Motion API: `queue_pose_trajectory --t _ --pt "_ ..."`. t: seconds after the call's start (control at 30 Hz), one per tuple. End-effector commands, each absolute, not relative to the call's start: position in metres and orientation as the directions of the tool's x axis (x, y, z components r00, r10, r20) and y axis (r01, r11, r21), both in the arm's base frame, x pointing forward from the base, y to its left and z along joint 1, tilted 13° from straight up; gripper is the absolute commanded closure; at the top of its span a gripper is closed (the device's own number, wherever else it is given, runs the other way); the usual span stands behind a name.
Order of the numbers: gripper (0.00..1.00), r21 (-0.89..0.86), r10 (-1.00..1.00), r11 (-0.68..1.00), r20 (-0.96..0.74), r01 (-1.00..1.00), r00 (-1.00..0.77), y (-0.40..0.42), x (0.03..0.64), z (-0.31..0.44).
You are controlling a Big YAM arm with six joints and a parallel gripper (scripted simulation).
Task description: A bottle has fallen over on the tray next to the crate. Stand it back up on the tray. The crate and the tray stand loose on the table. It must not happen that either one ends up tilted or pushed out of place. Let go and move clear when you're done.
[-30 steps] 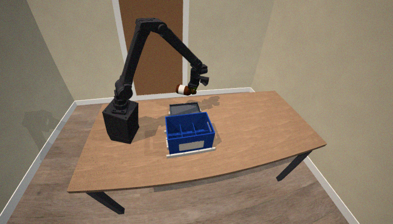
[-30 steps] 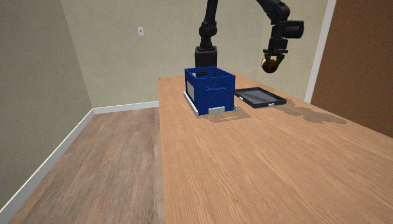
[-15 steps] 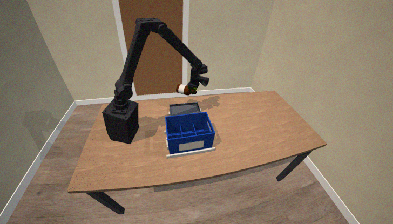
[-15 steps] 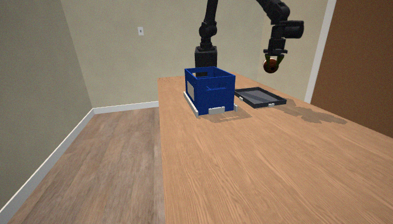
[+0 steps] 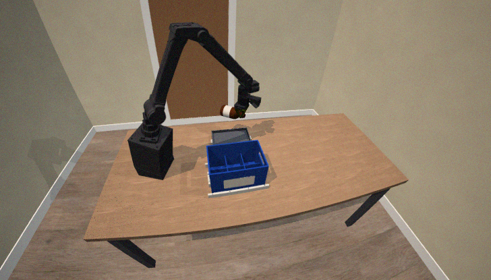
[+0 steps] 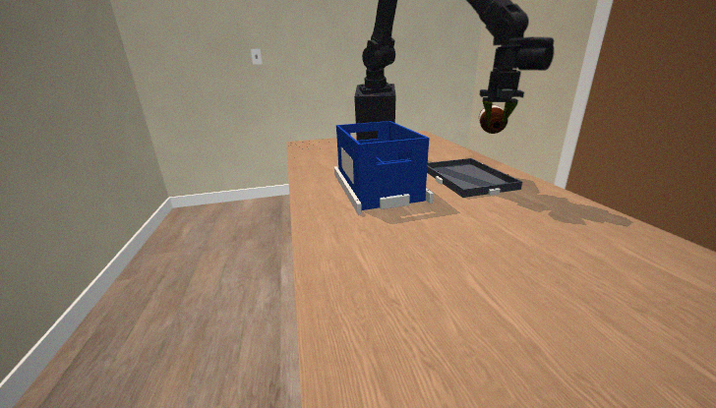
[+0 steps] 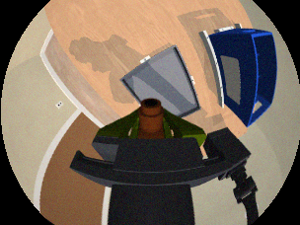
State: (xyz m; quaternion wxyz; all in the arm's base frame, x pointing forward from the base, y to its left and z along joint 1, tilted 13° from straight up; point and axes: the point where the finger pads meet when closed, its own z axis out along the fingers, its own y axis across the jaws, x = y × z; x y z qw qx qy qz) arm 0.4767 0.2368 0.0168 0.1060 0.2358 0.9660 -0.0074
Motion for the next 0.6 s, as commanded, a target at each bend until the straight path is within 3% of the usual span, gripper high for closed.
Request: queue_pose_trajectory --t 0.0,0.57 --pt "1.00 0.108 0.456 0.890 -0.252 0.444 -0.853 0.2569 0.4950 0.0634" --pt "1.00 0.110 0.463 0.886 -0.252 0.450 -0.850 0.2569 0.4950 0.0634"
